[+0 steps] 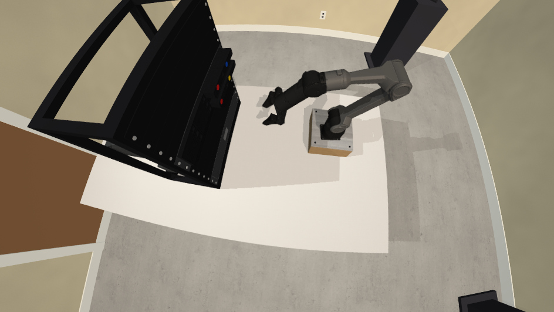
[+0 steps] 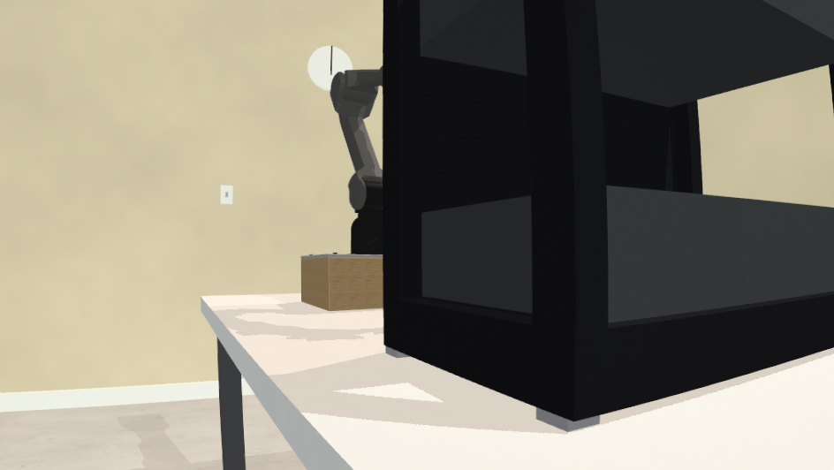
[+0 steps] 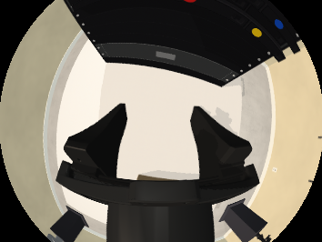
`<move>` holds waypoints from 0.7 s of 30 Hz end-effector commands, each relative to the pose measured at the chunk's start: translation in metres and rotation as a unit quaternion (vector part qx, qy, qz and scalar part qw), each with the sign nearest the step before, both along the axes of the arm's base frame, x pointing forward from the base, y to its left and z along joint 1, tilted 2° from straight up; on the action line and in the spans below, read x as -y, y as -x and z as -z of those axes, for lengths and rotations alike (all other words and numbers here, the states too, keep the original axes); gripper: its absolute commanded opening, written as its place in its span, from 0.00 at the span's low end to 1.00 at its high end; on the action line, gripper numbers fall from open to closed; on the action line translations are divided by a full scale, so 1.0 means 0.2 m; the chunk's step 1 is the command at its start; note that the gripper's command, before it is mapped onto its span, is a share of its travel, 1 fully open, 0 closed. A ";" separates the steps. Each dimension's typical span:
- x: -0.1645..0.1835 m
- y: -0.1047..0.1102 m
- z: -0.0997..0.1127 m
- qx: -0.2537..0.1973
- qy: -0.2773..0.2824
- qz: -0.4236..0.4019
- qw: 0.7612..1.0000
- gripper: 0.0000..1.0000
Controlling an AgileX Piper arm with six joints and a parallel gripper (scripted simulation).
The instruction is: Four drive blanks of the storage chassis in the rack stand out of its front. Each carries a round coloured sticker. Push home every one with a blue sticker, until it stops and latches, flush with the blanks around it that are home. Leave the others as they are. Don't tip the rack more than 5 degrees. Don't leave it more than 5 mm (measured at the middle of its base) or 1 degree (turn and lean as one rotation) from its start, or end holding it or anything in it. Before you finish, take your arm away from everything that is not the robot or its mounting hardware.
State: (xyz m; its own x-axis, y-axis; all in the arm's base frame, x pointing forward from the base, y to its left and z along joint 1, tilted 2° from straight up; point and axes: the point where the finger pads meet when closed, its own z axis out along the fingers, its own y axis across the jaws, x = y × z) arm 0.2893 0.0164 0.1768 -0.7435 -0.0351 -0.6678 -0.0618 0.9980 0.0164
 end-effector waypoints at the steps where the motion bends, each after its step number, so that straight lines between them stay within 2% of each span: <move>1: 0.01 0.01 -0.01 0.000 0.001 0.005 1.000 1.00; 8: 0.08 0.04 -0.02 -0.015 0.008 0.029 0.999 1.00; 21: 0.09 0.04 -0.02 -0.014 0.010 0.032 0.999 1.00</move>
State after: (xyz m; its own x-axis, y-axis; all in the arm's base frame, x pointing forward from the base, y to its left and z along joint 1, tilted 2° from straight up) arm 0.2797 -0.0005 0.1779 -0.7692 -0.0011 -0.6390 0.0002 1.0000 -0.0020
